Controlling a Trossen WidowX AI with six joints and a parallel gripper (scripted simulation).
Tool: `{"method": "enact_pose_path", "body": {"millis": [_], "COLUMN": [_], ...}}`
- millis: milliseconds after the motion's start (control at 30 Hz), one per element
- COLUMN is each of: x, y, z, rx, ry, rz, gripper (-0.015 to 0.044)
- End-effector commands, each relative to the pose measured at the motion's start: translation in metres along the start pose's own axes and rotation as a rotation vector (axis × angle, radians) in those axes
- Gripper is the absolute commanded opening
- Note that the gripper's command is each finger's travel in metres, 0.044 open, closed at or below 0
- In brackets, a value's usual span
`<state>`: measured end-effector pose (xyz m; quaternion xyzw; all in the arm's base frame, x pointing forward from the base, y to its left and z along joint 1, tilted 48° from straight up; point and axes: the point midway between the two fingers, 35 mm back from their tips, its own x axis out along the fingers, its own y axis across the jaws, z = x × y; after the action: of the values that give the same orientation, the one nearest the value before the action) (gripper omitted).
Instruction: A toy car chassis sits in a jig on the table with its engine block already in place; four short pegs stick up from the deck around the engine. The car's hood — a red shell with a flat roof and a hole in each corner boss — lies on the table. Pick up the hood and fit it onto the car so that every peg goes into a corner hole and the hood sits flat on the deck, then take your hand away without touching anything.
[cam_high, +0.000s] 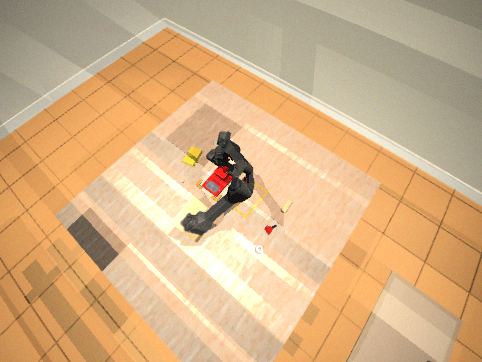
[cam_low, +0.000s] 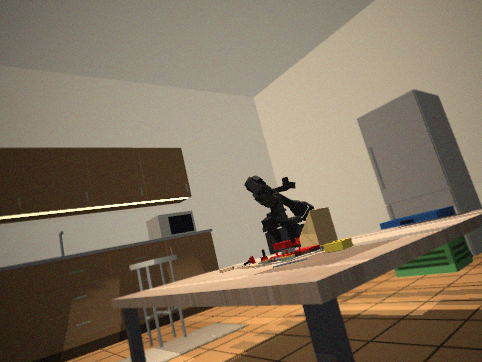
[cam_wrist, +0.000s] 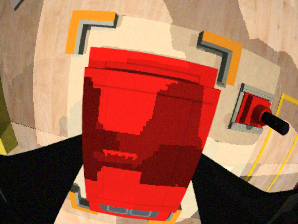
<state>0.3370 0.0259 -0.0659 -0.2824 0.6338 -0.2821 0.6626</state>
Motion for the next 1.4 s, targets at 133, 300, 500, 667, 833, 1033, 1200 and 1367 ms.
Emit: {"method": "enact_pose_path", "body": {"millis": [133, 300, 500, 667, 833, 1033, 1200, 1367], "x": [0.002, 0.004, 0.006, 0.009, 0.011, 0.013, 0.016, 0.018], "y": [-0.001, -0.001, -0.001, -0.001, -0.001, -0.001, -0.001, -0.001], "z": [0.0, 0.001, 0.001, 0.001, 0.001, 0.001, 0.001, 0.001], "rx": [-0.002, -0.002, -0.002, -0.002, -0.002, -0.002, -0.002, -0.003], "ry": [-0.002, -0.002, -0.002, -0.002, -0.002, -0.002, -0.002, -0.002], "rz": [-0.004, -0.004, -0.004, -0.004, -0.004, -0.004, -0.004, -0.004], "gripper": [0.0, 0.0, 0.0, 0.0, 0.0, 0.0, 0.0, 0.0]}}
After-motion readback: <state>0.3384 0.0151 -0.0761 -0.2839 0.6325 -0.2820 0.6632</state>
